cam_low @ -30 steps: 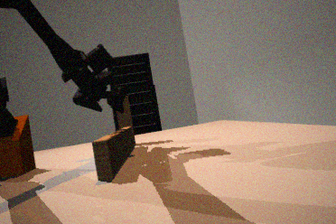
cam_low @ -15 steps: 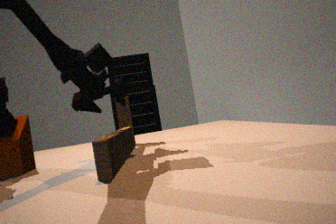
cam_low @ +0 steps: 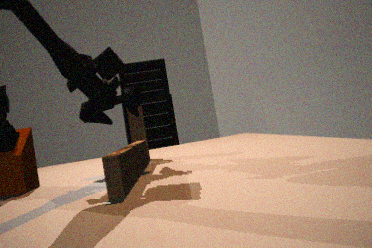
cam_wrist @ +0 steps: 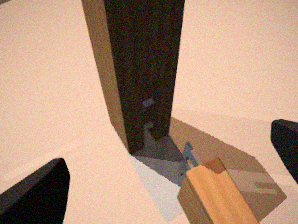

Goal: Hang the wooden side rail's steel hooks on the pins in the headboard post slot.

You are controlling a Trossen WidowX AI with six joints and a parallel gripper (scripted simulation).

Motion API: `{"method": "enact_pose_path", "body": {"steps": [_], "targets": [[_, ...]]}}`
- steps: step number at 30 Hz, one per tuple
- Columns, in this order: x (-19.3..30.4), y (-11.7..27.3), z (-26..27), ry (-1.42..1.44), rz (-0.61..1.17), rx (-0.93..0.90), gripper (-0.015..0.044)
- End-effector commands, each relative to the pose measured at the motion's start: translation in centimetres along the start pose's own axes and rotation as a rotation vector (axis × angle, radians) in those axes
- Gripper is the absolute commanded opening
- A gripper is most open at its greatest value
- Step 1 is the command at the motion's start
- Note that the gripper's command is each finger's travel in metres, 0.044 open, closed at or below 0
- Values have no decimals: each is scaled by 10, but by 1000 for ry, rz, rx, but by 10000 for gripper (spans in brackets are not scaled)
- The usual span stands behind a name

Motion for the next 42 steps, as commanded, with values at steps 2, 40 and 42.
{"method": "enact_pose_path", "body": {"steps": [2,40,42], "targets": [[-1,-3,-6,-193,49,-31,440],[-22,2,-76,-2469,722,1025,440],[-23,4,-78,-2534,694,1122,440]]}}
Point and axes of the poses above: the point midway between the two fingers, 35 mm back from their tips, its own y axis back along the fingers, its own z axis across the jaws, x = y × z, the point moved 8 cm from there along y, back along the fingers, and after that the axes turned 15 degrees about y, right-handed, at the moved point
